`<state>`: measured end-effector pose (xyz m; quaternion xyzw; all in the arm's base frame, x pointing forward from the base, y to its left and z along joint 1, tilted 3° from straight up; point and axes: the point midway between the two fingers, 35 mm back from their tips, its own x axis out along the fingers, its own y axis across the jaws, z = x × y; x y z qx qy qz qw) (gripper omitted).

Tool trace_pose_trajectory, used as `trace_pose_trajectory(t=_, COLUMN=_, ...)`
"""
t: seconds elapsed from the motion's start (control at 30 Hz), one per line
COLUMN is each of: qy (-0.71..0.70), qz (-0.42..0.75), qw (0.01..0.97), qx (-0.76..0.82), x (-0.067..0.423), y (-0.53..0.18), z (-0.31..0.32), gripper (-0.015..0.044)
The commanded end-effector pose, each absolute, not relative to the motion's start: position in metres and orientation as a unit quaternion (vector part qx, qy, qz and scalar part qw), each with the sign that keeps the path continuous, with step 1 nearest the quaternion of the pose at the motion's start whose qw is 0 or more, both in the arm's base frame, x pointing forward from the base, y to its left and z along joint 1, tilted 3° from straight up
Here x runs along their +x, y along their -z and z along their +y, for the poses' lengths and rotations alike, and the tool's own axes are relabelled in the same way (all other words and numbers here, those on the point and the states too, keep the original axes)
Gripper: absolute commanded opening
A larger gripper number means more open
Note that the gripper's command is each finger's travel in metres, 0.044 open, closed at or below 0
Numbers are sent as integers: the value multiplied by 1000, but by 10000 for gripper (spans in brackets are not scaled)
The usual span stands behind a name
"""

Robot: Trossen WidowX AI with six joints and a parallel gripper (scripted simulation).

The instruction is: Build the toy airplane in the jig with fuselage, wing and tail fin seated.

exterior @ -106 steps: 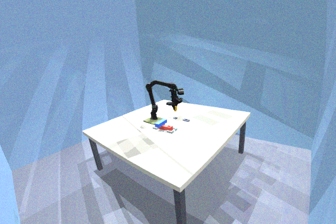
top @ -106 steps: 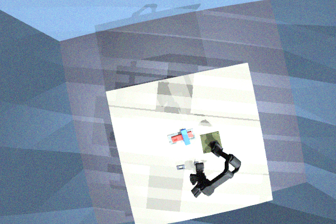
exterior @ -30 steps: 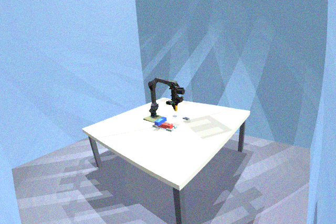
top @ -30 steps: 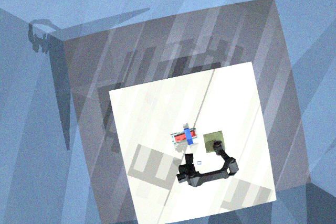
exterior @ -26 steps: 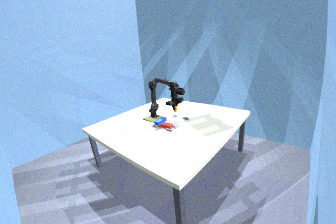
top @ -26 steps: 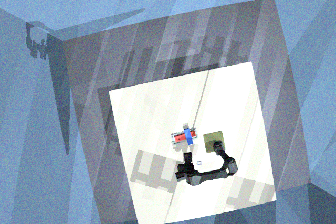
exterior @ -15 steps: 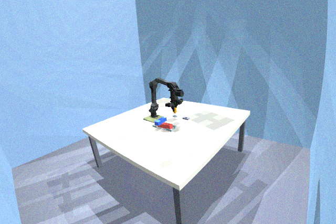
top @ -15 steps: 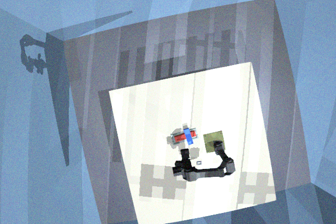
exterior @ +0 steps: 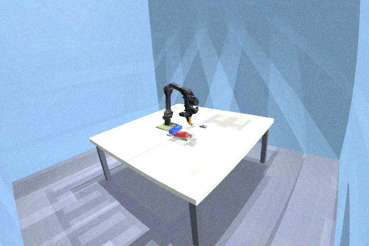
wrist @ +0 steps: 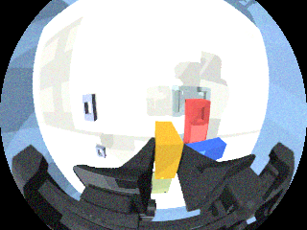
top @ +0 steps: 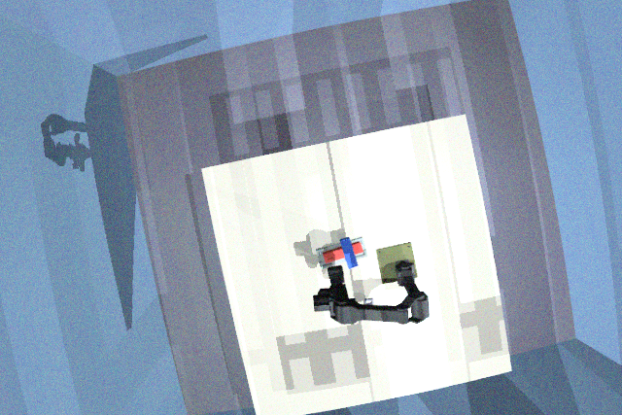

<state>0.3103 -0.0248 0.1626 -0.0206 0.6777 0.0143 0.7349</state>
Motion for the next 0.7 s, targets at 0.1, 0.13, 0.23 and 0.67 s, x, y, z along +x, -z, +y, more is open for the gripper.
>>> trace_pose_trajectory(t=0.1, qy=-24, qz=675, qw=737, qx=-29, x=318, y=-160, z=-45, gripper=0)
trace_pose_trajectory(t=0.13, qy=-25, qz=675, qw=736, qx=-30, x=318, y=-160, z=-48, gripper=0)
trace_pose_trajectory(t=0.23, qy=-28, qz=675, qw=736, qx=-33, x=320, y=-158, z=-57, gripper=0)
trace_pose_trajectory(t=0.67, qy=-42, qz=674, qw=736, qx=-49, x=325, y=-151, z=-96, gripper=0)
